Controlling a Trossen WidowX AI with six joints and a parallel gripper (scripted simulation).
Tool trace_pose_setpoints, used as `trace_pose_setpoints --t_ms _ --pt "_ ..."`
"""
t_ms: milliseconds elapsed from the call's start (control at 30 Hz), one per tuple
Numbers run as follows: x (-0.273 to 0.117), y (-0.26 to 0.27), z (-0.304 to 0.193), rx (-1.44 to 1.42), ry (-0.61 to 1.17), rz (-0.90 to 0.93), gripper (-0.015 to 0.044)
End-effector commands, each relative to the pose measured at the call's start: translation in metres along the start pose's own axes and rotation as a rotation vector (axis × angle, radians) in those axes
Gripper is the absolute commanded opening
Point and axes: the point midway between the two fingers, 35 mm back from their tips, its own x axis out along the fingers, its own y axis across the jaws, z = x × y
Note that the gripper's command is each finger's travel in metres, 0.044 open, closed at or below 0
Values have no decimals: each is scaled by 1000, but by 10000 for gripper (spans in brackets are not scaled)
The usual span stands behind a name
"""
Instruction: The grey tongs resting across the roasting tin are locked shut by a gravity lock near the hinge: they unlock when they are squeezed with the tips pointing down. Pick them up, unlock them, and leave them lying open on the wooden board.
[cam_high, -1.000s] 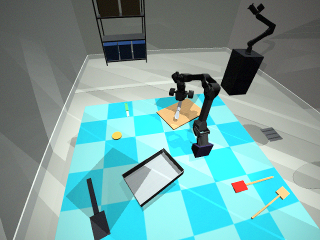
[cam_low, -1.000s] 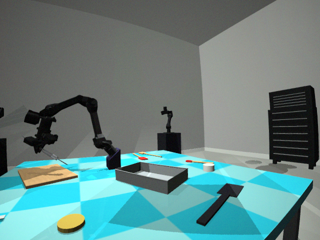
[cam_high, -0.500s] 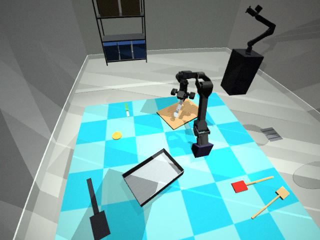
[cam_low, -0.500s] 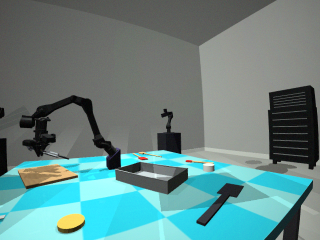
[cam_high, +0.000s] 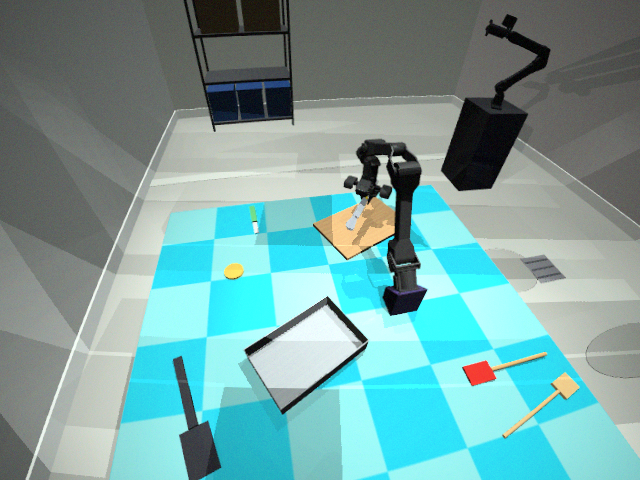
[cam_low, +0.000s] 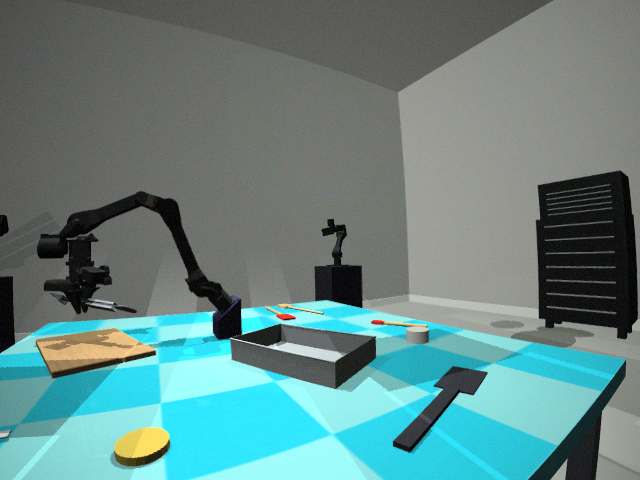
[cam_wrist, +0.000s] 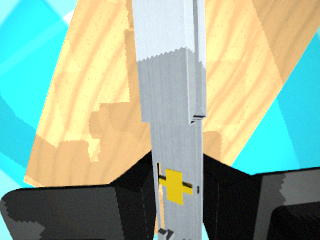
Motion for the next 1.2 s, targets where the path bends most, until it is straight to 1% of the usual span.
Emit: trace_pose_setpoints --t_ms 0,1167 --pt "-2 -2 -2 5 3 -11 -150" --pt "54 -3 -2 2 3 -9 -150"
